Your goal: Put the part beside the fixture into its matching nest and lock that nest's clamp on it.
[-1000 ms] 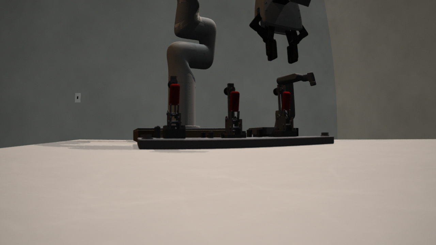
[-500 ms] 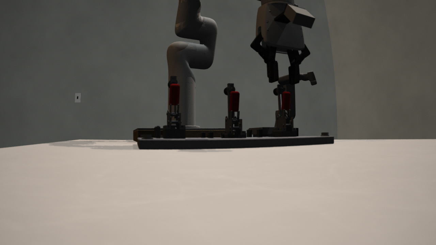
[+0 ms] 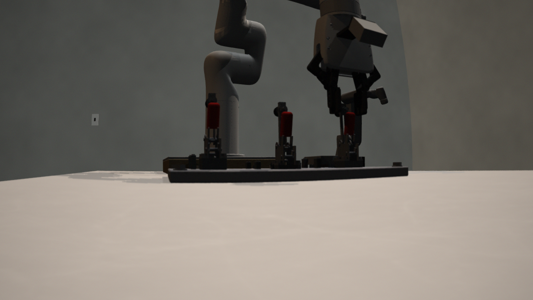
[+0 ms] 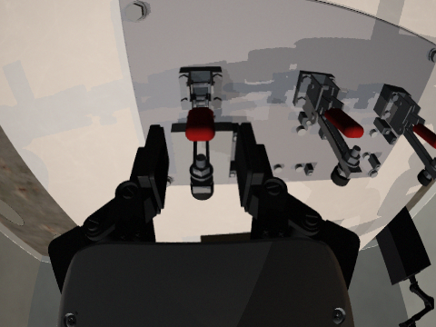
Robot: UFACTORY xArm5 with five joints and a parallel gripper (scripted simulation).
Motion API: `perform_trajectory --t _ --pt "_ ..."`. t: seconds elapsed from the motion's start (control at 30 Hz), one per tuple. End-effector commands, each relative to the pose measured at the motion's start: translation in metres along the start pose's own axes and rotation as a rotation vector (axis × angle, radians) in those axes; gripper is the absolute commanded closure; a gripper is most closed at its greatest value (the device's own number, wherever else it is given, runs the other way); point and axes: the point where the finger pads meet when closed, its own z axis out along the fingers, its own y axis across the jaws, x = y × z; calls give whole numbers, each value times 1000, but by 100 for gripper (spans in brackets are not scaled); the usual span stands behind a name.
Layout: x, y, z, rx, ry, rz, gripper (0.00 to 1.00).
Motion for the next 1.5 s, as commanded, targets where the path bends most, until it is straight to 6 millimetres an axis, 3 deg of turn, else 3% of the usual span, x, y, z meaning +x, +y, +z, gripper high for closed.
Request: perform_trajectory --t 0.0,0.53,1.1,1.47 --pt "1 0 -1 1 4 0 53" --pt "1 0 0 1 4 0 53" --pt "3 -1 32 1 4 0 53" --pt "3 -1 34 1 4 0 53"
